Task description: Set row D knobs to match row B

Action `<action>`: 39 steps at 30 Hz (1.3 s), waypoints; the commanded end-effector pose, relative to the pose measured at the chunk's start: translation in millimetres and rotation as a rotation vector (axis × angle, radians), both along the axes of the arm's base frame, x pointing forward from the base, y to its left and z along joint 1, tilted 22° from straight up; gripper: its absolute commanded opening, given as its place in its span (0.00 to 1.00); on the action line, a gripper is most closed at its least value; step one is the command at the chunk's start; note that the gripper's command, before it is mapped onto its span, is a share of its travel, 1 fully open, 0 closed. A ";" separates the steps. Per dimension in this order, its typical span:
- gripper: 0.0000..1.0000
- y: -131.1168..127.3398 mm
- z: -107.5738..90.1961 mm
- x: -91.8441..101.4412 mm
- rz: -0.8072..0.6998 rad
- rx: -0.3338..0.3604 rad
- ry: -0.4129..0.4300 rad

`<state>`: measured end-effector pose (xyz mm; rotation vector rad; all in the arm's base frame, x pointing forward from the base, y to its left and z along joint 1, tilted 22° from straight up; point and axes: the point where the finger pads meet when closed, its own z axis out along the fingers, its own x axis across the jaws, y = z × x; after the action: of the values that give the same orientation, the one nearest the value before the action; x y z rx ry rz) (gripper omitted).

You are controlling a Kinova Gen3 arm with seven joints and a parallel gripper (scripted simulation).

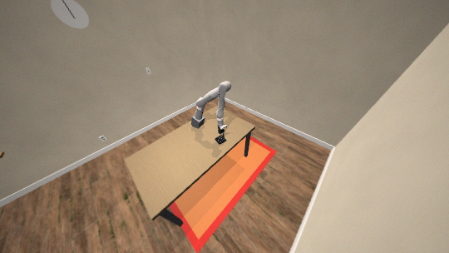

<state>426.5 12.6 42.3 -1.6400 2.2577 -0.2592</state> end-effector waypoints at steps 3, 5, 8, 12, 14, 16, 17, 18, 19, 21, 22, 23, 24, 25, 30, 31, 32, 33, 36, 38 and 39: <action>0.46 0.7 -0.7 -1.8 0.011 -0.003 0.001; 0.46 0.7 0.6 -2.3 0.011 -0.003 0.001; 0.46 0.5 3.7 -3.6 0.011 -0.003 0.001; 0.46 0.2 10.8 -6.5 0.011 -0.003 0.002; 0.46 -0.1 16.4 -8.8 0.011 -0.003 0.002; 0.46 -0.4 21.7 -11.0 0.011 -0.003 0.002; 0.46 -0.5 24.1 -12.0 0.011 -0.003 0.002; 0.46 -0.6 26.3 -12.9 0.011 -0.003 0.002; 0.46 -0.7 28.2 -13.7 0.011 -0.003 0.002; 0.46 -0.9 31.1 -15.0 0.011 -0.003 0.002; 0.46 -0.9 32.1 -15.4 0.011 -0.003 0.002; 0.46 -1.0 32.9 -15.7 0.011 -0.003 0.002; 0.46 -1.0 33.4 -15.9 0.011 -0.003 0.002; 0.46 -1.0 33.4 -15.9 0.011 -0.003 0.002; 0.46 -1.1 33.9 -16.1 0.011 -0.003 0.002; 0.46 -1.1 33.9 -16.1 0.011 -0.003 0.002; 0.46 -1.1 33.9 -16.1 0.011 -0.003 0.002; 0.46 -1.1 33.9 -16.1 0.011 -0.003 0.002; 0.46 -1.1 33.9 -16.1 0.011 -0.003 0.002; 0.46 -1.1 33.9 -16.1 0.011 -0.003 0.002; 0.46 -1.0 34.0 -16.5 0.011 -0.003 0.002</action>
<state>410.8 12.7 74.9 -1.6550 2.2488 -0.2561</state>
